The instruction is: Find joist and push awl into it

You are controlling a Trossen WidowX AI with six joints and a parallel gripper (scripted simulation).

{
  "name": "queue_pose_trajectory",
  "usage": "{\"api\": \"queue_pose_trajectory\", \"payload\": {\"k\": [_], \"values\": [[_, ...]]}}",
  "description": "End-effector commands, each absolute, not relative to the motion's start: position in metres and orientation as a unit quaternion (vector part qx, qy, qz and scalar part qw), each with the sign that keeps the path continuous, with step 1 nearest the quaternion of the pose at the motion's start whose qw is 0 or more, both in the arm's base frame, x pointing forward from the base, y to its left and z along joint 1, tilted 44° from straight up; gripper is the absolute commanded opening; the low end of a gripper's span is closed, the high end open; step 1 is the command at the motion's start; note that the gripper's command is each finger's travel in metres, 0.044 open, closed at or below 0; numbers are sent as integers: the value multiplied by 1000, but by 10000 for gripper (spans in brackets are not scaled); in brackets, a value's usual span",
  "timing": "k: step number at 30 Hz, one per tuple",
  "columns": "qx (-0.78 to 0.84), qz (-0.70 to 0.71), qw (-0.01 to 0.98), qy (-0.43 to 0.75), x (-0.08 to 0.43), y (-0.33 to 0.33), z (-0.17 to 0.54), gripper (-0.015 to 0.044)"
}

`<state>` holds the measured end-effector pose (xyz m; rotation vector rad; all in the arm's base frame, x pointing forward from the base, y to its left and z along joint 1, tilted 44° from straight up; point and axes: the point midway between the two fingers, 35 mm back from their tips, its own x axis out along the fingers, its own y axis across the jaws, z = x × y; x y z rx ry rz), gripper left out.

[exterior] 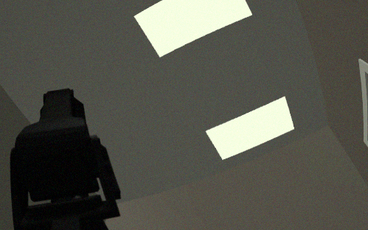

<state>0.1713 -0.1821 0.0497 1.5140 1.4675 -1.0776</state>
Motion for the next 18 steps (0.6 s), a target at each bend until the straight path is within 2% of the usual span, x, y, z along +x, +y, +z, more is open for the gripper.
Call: {"api": "queue_pose_trajectory", "payload": {"k": [1, 13, 15, 18], "values": [[590, -423, 379, 573, 171, -184, 49, 379], [592, -421, 377, 574, 171, -182, 50, 379], [592, -421, 377, 574, 171, -182, 50, 432], [592, -421, 377, 574, 171, -182, 50, 440]]}}
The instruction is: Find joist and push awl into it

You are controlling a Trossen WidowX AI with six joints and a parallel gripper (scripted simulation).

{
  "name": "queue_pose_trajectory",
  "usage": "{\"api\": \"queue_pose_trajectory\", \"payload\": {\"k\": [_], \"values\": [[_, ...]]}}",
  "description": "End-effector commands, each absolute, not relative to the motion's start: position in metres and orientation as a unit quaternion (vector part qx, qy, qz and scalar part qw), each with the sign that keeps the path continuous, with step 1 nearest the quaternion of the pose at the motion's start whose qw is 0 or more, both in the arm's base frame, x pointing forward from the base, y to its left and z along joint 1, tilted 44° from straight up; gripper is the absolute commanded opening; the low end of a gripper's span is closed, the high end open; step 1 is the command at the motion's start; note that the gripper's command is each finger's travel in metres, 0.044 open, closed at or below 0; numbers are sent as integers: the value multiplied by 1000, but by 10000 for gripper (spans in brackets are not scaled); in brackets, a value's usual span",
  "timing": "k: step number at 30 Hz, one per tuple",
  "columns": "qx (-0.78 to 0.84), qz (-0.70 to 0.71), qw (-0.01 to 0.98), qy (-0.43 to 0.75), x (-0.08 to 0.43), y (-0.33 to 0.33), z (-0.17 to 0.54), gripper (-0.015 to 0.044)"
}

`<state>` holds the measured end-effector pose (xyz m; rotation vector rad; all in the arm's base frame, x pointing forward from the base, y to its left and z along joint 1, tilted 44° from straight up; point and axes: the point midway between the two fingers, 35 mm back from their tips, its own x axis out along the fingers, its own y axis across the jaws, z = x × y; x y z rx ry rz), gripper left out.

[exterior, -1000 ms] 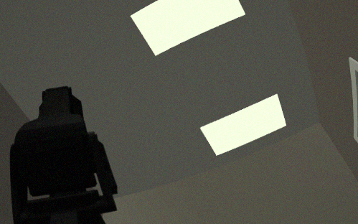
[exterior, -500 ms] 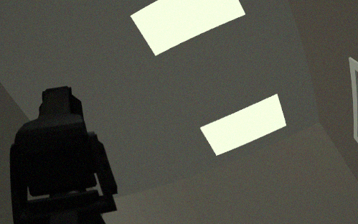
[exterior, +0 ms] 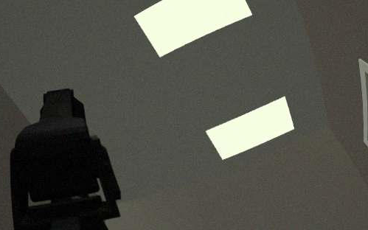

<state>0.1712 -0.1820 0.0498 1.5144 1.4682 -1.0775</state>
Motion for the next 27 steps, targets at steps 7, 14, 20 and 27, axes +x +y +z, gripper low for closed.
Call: {"api": "queue_pose_trajectory", "payload": {"k": [7, 14, 20, 27], "values": [[592, -421, 377, 574, 171, -182, 50, 440], [592, -421, 377, 574, 171, -183, 53, 440], [592, -421, 377, 574, 172, -186, 60, 440], [592, -422, 378, 574, 172, -190, 69, 440]]}}
